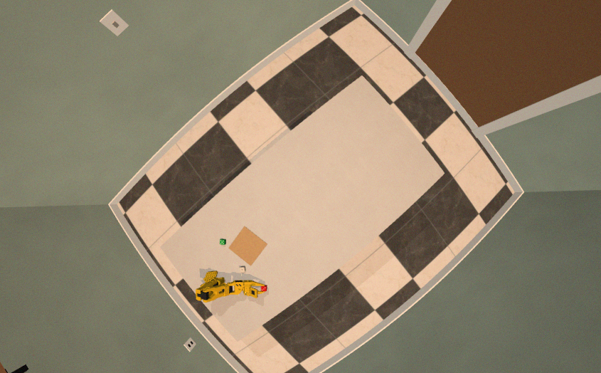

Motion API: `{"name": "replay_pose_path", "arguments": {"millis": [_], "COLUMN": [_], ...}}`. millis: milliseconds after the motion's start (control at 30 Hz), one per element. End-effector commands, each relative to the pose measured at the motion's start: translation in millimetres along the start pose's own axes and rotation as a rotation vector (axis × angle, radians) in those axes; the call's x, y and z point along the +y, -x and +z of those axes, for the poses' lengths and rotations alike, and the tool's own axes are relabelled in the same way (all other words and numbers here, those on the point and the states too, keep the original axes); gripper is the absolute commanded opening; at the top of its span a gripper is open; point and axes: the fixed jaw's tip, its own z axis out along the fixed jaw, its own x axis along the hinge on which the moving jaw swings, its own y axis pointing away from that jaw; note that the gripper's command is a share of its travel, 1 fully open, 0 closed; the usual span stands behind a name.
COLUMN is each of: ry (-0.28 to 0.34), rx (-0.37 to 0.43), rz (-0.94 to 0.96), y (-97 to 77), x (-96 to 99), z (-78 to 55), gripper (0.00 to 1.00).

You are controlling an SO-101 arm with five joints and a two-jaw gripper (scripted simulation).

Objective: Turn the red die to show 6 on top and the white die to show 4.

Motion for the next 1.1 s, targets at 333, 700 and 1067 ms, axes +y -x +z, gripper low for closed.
{"name": "replay_pose_path", "arguments": {"millis": [333,700,1067], "ry": [-0.005,-0.005,-0.005], "rx": [-0.023,-0.023,-0.023], "rz": [-0.006,-0.006,-0.006], "y": [2.1,-1.1,-6.3], "x": [-1.5,-1.5,-1.5], "z": [1.1,2.4,4.5], "gripper": [0.0,0.0,0.0]}}
